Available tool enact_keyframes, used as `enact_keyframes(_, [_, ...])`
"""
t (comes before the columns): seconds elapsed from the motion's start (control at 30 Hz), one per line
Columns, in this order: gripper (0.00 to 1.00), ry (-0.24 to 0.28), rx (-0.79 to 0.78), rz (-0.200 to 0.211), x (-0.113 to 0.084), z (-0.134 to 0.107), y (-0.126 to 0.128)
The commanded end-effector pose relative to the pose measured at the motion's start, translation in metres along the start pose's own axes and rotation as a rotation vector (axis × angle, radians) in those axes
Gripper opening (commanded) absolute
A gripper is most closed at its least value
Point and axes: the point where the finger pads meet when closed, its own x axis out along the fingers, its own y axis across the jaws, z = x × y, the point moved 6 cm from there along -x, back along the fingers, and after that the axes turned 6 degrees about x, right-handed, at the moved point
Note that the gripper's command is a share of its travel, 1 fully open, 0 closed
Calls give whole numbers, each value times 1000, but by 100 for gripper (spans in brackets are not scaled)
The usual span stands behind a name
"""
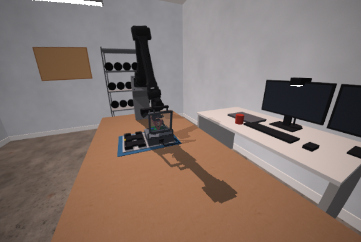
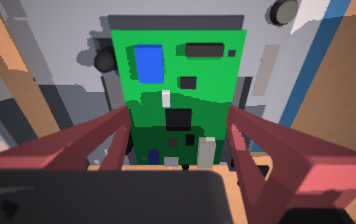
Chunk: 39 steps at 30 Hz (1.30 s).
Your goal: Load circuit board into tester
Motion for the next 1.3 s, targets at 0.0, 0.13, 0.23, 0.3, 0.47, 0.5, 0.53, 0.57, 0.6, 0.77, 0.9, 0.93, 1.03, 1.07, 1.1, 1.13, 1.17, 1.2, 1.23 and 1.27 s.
enact_keyframes(0.0, [72, 2, -9, 2, 3, 0, 0])
enact_keyframes(0.13, [72, 2, -9, 2, 3, 0, 0])
enact_keyframes(0.23, [72, 2, -10, 2, 3, 0, 0])
enact_keyframes(0.3, [72, 2, -11, 2, 3, 0, 0])
enact_keyframes(0.47, [72, 2, -12, 2, 3, 0, 0])
enact_keyframes(0.5, [72, 2, -12, 2, 3, 0, 0])
enact_keyframes(0.53, [72, 2, -12, 2, 3, 0, 0])
enact_keyframes(0.57, [72, 2, -12, 2, 3, 0, 0])
enact_keyframes(0.6, [72, 2, -12, 2, 3, 0, 0])
enact_keyframes(0.77, [72, 1, -12, 2, 3, 0, 0])
enact_keyframes(0.9, [72, 0, -12, 2, 4, 1, 0])
enact_keyframes(0.93, [72, 0, -11, 2, 4, 1, 0])
enact_keyframes(1.03, [72, -1, -11, 2, 4, 2, 0])
enact_keyframes(1.07, [72, -1, -11, 2, 4, 2, 0])
enact_keyframes(1.1, [72, -2, -10, 2, 4, 2, 0])
enact_keyframes(1.13, [72, -2, -10, 2, 4, 3, 0])
enact_keyframes(1.17, [72, -2, -10, 2, 4, 3, 1])
enact_keyframes(1.2, [72, -2, -10, 2, 4, 3, 1])
enact_keyframes(1.23, [72, -2, -10, 2, 4, 3, 1])
enact_keyframes(1.27, [72, -2, -10, 2, 4, 3, 1])
